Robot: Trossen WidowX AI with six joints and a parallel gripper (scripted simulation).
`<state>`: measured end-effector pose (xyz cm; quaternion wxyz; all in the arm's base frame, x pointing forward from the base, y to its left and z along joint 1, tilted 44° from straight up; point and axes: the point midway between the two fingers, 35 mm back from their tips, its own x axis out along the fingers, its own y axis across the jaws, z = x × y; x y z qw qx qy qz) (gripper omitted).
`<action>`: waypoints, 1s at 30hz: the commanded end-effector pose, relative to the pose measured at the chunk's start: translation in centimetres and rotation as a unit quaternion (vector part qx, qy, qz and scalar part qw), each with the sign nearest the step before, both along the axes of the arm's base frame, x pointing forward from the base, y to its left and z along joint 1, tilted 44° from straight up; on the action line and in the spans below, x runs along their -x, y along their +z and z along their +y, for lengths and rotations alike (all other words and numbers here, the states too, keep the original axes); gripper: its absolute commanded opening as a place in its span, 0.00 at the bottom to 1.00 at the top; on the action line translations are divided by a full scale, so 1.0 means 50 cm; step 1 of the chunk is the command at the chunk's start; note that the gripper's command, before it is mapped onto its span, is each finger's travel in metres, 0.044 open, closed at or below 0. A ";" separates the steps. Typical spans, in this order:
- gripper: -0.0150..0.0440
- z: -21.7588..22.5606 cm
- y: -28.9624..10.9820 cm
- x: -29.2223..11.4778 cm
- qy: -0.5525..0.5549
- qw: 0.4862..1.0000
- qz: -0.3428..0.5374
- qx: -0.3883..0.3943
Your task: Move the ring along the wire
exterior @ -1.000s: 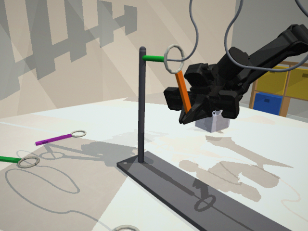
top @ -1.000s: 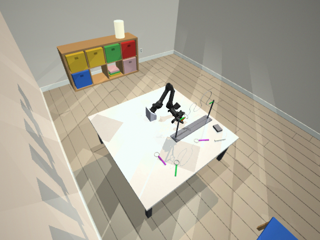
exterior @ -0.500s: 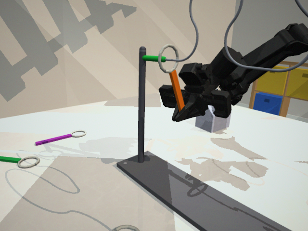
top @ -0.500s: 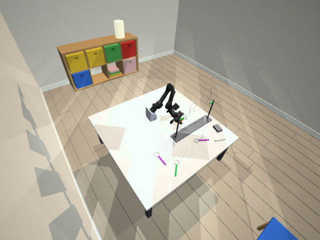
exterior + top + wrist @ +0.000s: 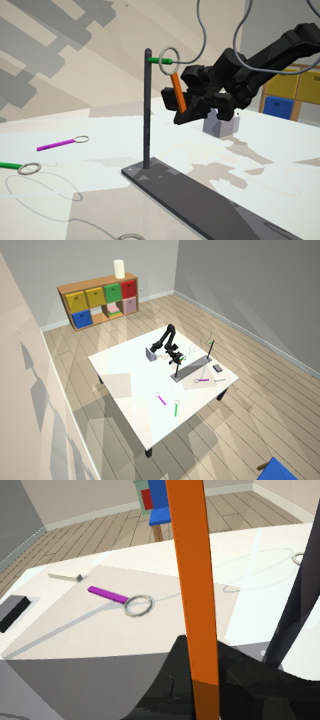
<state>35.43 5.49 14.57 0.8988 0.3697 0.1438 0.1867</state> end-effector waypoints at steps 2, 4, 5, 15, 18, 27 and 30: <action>0.00 -0.006 -0.010 0.001 0.002 1.000 0.001 0.002; 0.00 -0.009 -0.013 0.001 0.002 1.000 0.001 0.002; 0.00 -0.010 -0.014 0.001 0.002 1.000 0.001 0.002; 0.00 -0.015 -0.026 -0.001 0.002 1.000 0.000 0.002; 0.00 -0.009 -0.032 -0.001 0.002 1.000 0.000 0.002; 0.00 0.006 -0.048 -0.001 0.002 1.000 0.000 0.002; 0.00 0.006 -0.048 -0.001 0.002 1.000 0.000 0.002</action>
